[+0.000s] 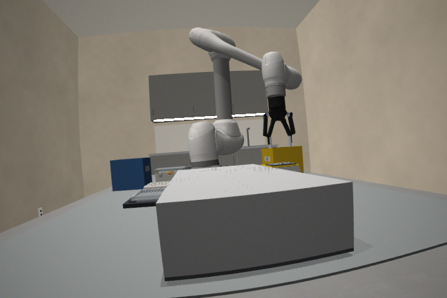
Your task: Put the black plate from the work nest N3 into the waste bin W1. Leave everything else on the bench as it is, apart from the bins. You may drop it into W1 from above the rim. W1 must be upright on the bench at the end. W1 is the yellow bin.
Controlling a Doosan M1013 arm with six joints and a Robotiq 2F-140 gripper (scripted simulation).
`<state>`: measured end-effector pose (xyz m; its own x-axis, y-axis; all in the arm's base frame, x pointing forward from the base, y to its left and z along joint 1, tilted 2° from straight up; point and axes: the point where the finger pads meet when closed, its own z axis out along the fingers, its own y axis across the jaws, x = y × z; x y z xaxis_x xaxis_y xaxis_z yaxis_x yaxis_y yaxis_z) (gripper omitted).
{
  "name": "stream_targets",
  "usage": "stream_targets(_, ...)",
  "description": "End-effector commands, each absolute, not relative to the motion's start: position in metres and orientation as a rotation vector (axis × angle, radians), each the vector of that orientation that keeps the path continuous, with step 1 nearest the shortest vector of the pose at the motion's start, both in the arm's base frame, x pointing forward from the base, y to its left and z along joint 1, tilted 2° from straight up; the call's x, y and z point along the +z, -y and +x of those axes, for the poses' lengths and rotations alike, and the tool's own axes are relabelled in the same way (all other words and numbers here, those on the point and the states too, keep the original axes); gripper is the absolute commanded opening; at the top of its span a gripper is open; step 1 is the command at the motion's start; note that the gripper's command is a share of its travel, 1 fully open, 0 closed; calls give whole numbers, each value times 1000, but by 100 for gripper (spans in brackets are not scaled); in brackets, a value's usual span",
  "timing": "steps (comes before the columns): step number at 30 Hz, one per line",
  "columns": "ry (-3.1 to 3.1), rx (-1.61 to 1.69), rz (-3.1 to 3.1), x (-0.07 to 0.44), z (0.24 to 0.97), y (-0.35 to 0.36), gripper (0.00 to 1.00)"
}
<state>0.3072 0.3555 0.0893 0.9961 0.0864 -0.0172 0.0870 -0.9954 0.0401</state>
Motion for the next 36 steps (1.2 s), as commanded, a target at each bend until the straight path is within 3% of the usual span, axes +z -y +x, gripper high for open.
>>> stream_targets(1,-135,-24,3098,87,307,-355,10)
stream_targets(21,-135,-24,3098,87,307,-355,10)
stream_targets(22,-135,-24,3098,87,307,-355,70)
stream_targets(36,-135,-24,3098,87,307,-355,70)
